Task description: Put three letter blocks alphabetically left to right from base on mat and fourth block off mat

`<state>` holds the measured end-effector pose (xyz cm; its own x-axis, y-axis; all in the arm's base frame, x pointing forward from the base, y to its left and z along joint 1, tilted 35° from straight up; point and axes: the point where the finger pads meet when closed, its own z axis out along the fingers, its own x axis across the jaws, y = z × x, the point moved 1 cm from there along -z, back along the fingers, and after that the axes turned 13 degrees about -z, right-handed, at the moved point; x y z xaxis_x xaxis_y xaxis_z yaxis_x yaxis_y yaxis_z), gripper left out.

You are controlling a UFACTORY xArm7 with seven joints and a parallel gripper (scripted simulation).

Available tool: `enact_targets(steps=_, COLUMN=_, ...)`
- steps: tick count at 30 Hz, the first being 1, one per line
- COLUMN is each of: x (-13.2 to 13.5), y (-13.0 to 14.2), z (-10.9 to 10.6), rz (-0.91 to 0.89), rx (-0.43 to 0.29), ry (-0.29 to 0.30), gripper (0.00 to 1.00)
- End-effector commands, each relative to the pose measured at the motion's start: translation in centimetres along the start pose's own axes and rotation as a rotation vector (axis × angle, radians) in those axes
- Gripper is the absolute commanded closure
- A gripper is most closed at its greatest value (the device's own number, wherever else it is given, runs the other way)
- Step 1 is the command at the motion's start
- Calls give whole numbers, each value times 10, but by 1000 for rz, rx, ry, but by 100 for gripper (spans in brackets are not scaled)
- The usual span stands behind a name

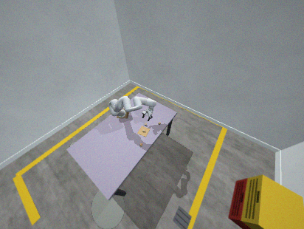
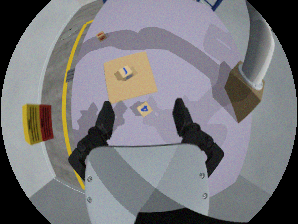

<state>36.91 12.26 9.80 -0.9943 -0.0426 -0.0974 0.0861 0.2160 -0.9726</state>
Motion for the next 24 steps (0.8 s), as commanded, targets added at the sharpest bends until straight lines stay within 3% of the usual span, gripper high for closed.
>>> enact_targets(steps=1, x=0, y=0, z=-1, rz=2, rx=-3, ry=-3, gripper=0)
enact_targets(steps=24, x=4, y=-2, z=0, rz=4, rx=-2, ry=-6, gripper=0)
